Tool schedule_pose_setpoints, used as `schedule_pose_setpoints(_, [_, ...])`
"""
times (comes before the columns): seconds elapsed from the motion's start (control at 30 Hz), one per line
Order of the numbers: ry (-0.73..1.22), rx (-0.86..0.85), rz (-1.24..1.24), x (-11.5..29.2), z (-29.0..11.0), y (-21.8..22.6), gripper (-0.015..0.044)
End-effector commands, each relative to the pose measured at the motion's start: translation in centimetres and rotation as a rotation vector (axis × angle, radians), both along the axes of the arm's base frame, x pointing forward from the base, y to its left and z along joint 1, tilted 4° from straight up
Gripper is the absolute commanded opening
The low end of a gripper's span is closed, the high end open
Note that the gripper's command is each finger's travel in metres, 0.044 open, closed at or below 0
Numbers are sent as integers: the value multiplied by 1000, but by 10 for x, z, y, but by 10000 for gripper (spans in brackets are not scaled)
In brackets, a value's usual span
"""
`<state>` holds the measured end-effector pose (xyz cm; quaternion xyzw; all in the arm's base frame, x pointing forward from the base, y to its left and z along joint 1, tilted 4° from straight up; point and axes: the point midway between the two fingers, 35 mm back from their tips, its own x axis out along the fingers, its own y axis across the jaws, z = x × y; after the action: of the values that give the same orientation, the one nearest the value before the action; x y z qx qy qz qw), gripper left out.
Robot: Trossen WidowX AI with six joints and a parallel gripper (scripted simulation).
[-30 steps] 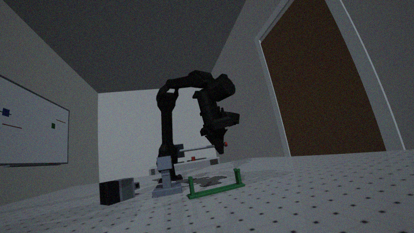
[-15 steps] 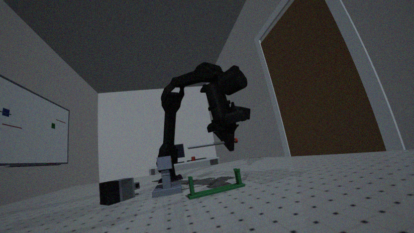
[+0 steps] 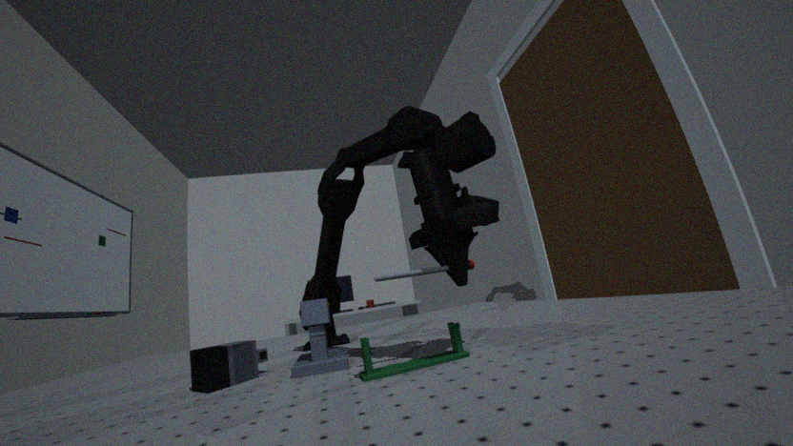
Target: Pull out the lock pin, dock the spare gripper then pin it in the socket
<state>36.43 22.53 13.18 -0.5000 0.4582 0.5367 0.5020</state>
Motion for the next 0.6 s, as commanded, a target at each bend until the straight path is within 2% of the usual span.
schedule_pose_setpoints(0.0, [1, -1, 10, 8, -1, 5, 0])
schedule_pose_setpoints(0.57, [-2, 0, 16, 16, -17, 8, 0])
